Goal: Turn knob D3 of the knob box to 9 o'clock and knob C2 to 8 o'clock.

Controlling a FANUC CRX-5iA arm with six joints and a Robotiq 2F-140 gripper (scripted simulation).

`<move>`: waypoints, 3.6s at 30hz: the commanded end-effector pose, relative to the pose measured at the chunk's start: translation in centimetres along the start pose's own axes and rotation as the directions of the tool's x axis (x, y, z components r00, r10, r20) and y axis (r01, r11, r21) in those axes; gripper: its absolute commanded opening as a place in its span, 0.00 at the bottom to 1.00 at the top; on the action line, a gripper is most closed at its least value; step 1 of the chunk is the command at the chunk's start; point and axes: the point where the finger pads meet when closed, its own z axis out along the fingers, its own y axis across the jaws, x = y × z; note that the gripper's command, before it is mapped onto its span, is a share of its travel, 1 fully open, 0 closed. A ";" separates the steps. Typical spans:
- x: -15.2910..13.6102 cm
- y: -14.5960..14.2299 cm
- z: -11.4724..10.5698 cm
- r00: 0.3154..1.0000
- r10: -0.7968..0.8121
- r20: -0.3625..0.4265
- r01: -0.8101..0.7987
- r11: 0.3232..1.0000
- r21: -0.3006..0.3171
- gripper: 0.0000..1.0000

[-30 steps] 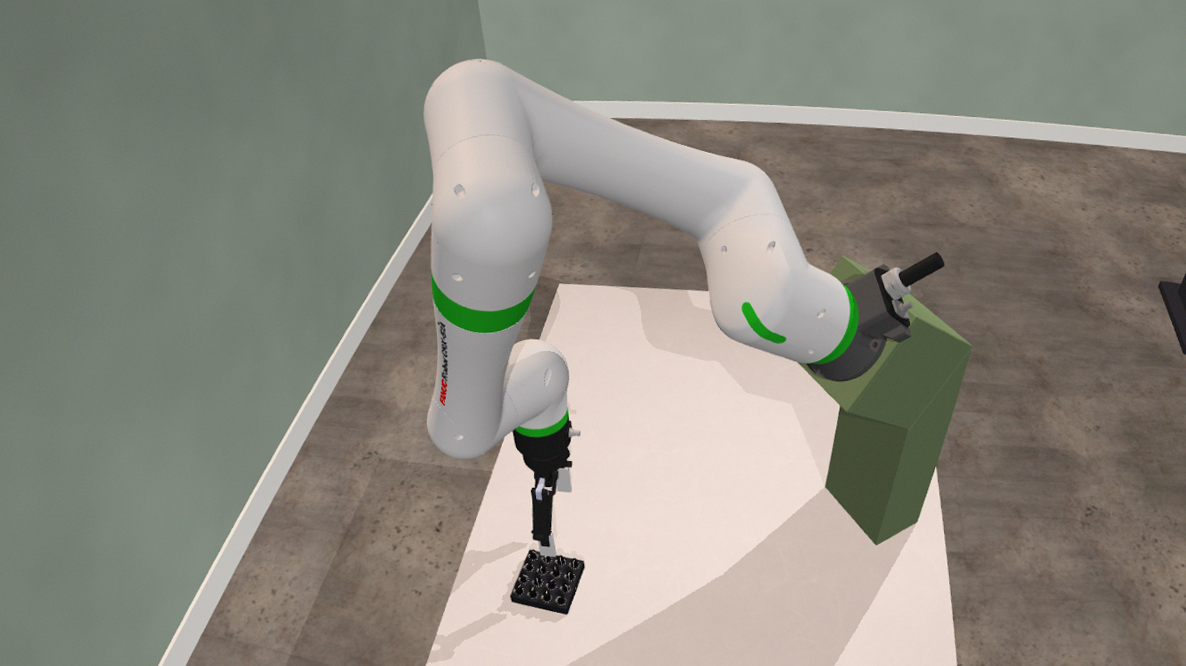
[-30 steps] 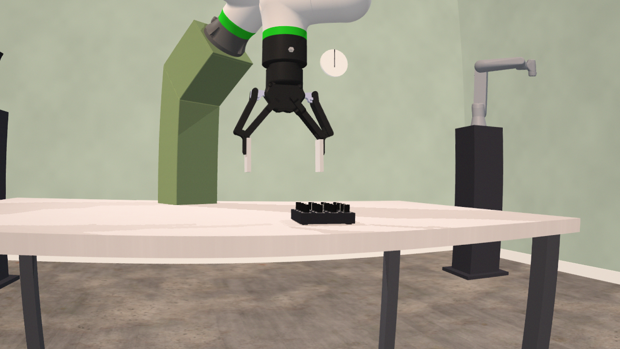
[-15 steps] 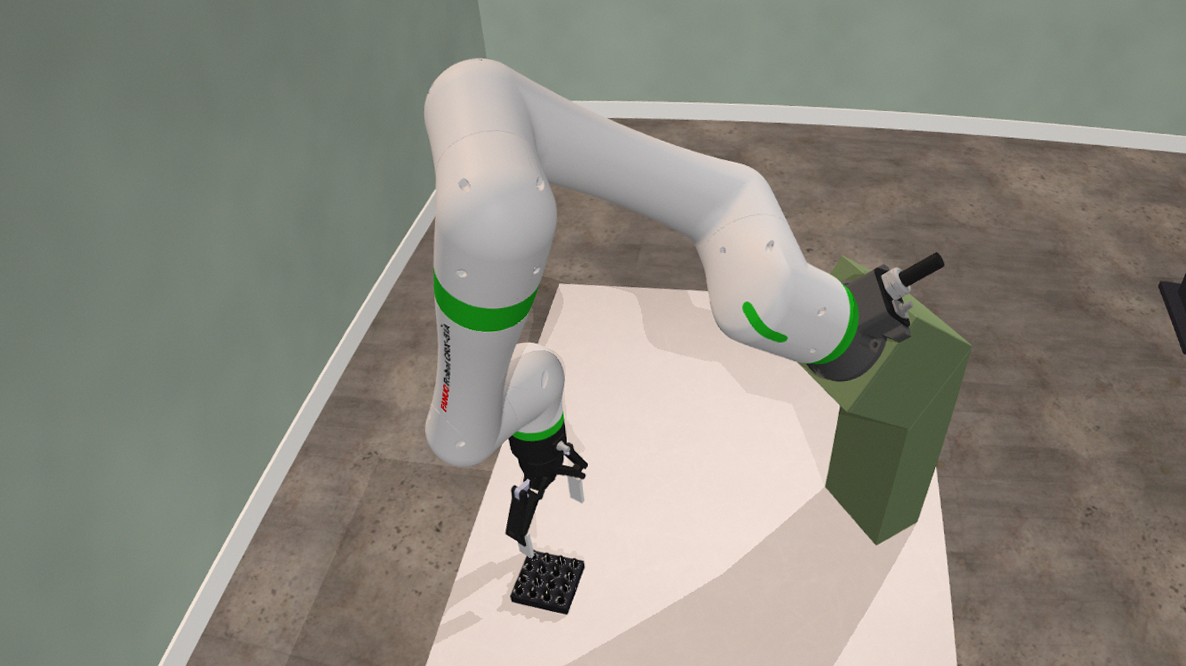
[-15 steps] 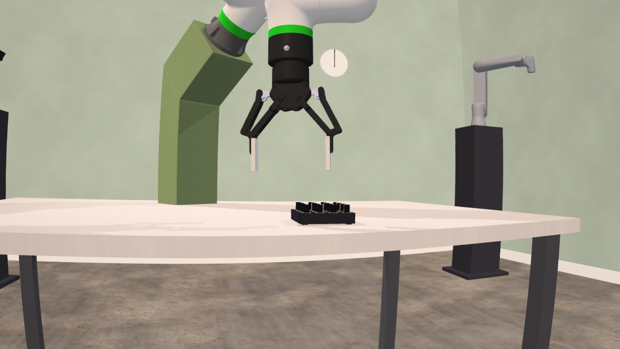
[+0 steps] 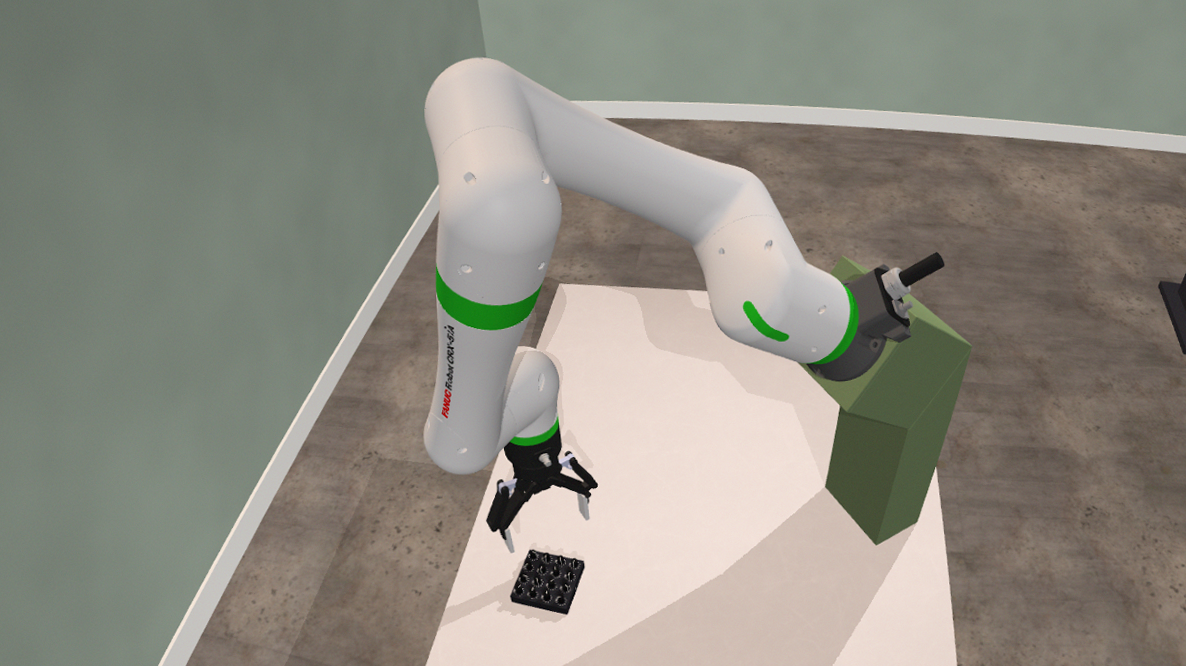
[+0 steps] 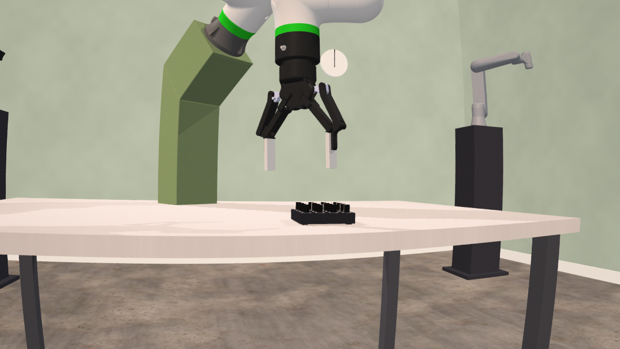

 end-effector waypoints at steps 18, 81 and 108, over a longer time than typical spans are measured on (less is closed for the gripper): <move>-1.2 -2.1 -0.3 0.826 0.562 -0.036 -0.563 0.827 -0.017 1.00; -1.8 -3.0 -0.2 0.685 0.728 -0.032 -0.728 0.685 -0.005 0.12; -1.8 -3.0 2.4 0.685 0.728 -0.033 -0.729 0.685 -0.005 0.12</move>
